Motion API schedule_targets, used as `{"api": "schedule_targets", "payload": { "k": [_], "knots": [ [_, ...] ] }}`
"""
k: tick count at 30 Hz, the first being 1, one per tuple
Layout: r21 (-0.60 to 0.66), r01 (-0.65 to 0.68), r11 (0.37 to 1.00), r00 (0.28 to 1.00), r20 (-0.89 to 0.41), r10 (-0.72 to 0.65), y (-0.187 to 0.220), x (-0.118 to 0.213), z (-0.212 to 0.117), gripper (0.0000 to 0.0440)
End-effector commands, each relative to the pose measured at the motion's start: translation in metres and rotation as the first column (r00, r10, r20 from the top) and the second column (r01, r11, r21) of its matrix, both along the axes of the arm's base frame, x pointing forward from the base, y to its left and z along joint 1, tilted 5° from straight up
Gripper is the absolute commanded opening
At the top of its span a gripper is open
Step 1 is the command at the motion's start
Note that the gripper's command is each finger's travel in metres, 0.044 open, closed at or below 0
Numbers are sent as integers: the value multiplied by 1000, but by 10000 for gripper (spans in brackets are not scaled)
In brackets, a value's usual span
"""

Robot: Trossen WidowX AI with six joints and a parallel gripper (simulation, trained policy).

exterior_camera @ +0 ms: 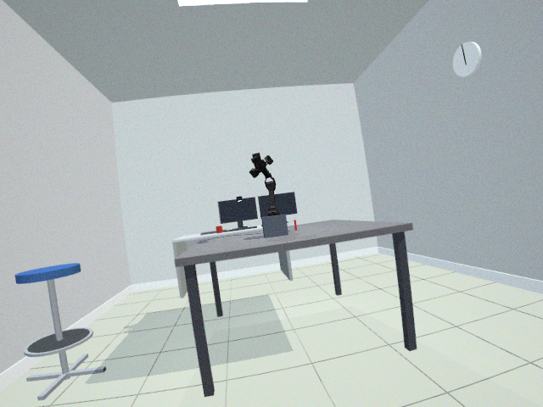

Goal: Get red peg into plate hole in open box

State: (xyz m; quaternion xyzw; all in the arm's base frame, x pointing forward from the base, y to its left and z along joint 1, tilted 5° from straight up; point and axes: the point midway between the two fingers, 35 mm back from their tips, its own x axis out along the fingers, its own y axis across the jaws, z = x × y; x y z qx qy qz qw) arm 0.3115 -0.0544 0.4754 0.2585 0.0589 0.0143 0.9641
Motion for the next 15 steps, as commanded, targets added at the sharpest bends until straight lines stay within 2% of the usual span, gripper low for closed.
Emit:
{"api": "schedule_targets", "payload": {
  "k": [1, 8, 15],
  "knots": [
    [89, -22, 996, 996, -87, 30, 11, 5, -24, 440],
    [247, -48, 968, 962, -249, 112, 39, 9, -68, 440],
    [381, -29, 924, 890, -411, 198, 68, 4, -112, 440]
  ]
}}
